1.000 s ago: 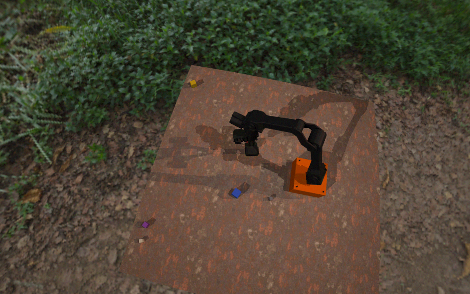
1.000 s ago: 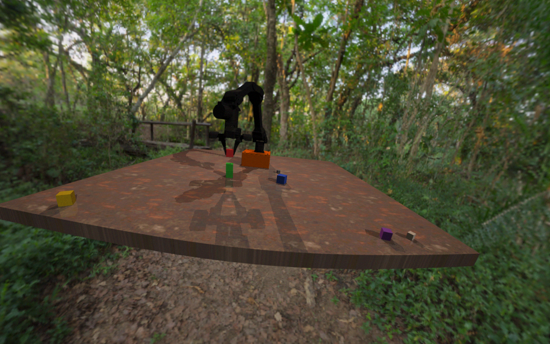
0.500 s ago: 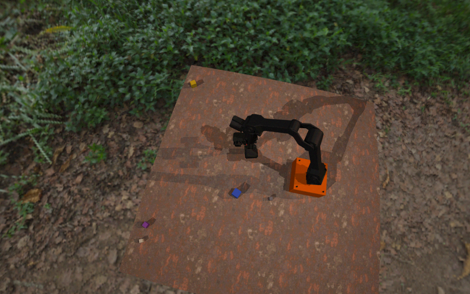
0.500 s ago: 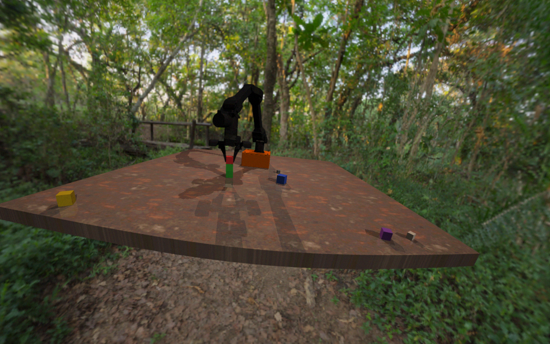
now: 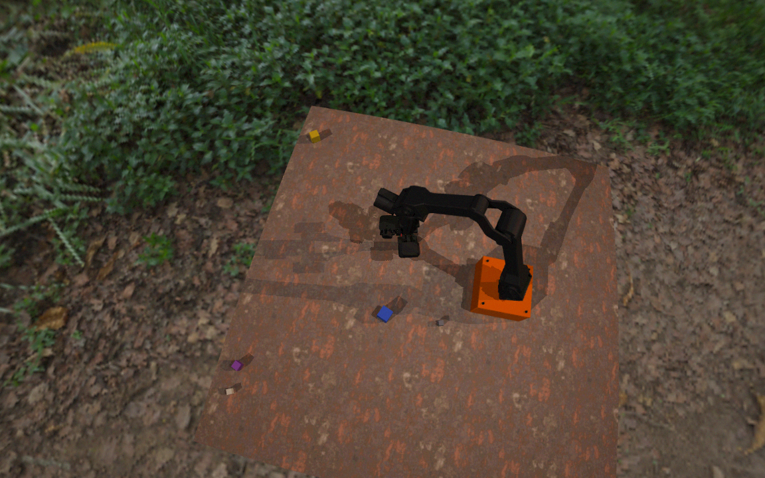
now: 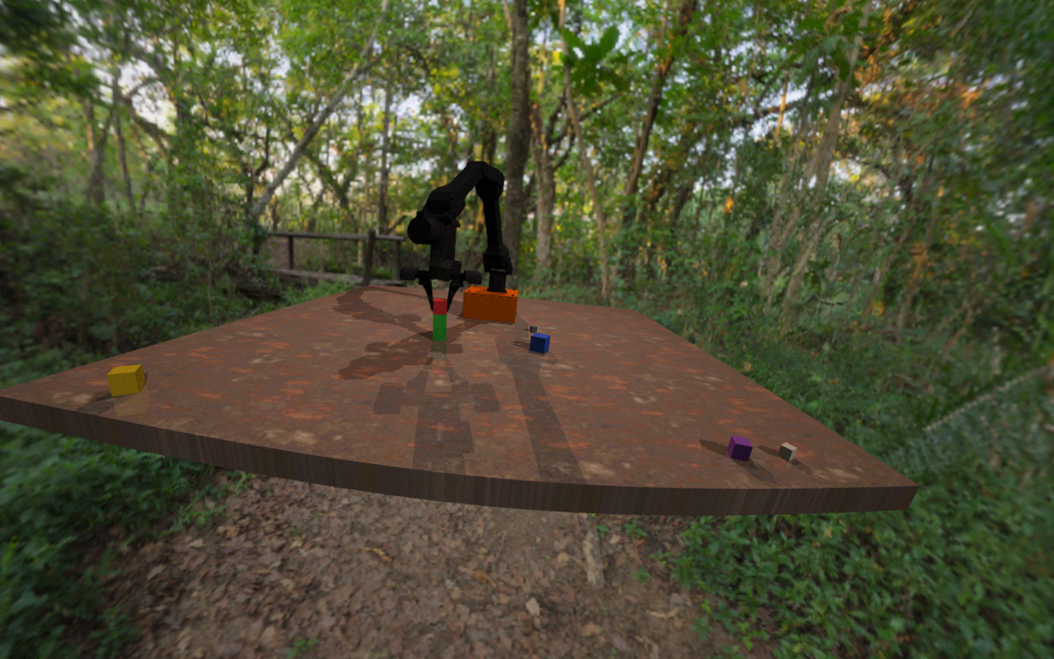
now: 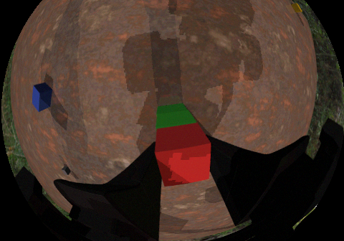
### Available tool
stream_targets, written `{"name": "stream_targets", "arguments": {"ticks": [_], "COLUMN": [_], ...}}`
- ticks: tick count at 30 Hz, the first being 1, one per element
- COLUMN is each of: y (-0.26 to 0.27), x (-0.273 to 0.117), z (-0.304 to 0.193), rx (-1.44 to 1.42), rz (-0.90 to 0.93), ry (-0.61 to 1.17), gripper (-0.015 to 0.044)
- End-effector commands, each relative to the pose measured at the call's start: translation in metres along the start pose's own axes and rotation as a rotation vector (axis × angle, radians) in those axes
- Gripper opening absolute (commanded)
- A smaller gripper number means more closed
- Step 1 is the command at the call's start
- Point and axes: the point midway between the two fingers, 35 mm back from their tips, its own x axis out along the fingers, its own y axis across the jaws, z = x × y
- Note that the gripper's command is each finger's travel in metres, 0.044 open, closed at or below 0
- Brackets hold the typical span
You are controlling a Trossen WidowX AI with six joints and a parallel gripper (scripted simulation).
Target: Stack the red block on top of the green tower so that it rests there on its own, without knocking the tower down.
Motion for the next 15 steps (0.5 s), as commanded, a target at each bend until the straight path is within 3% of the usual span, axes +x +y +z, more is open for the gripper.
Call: {"name": "stream_targets", "arguments": {"ticks": [1, 10, 15], "y": [0.0004, 0.0003, 0.0005], "x": [0.0007, -0.0077, -0.0007], "z": [0.0003, 0.0009, -0.0006], "rx": [-0.001, -0.001, 0.0], "rz": [0.001, 0.001, 0.002], "ry": [-0.002, -0.002, 0.003], "gripper": [0.0, 0.0, 0.0131]}}
